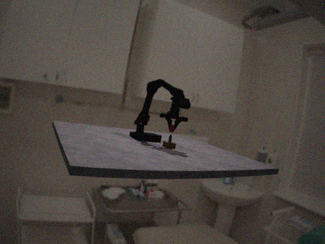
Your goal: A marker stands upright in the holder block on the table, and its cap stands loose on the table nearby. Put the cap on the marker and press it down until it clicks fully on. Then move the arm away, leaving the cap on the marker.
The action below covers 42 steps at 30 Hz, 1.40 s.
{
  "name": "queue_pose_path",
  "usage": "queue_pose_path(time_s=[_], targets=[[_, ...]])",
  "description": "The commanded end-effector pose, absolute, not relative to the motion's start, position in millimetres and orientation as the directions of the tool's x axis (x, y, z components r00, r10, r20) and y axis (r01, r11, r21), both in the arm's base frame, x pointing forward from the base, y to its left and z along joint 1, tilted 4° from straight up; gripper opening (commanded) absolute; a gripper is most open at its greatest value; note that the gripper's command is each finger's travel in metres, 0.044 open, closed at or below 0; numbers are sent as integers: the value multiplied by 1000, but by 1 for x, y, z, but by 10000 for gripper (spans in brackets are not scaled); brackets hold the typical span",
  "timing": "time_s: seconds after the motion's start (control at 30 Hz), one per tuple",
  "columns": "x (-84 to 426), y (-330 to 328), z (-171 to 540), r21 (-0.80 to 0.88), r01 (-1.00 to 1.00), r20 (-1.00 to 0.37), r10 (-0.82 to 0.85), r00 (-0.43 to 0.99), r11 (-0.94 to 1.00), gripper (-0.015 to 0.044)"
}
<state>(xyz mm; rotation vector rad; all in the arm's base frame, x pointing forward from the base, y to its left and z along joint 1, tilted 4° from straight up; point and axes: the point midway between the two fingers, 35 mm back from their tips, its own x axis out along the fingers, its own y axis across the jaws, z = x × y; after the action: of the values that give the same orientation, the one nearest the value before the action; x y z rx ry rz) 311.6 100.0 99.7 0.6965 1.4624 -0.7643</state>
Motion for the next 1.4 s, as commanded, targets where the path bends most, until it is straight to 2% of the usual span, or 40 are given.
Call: queue_pose_path(time_s=[0.0, 1.37], targets=[[309, 100, 95, -50, 806, -999, -29, -40, 590, 0], [307, 99, 44, -50, 806, -999, -29, -40, 590, 0]])
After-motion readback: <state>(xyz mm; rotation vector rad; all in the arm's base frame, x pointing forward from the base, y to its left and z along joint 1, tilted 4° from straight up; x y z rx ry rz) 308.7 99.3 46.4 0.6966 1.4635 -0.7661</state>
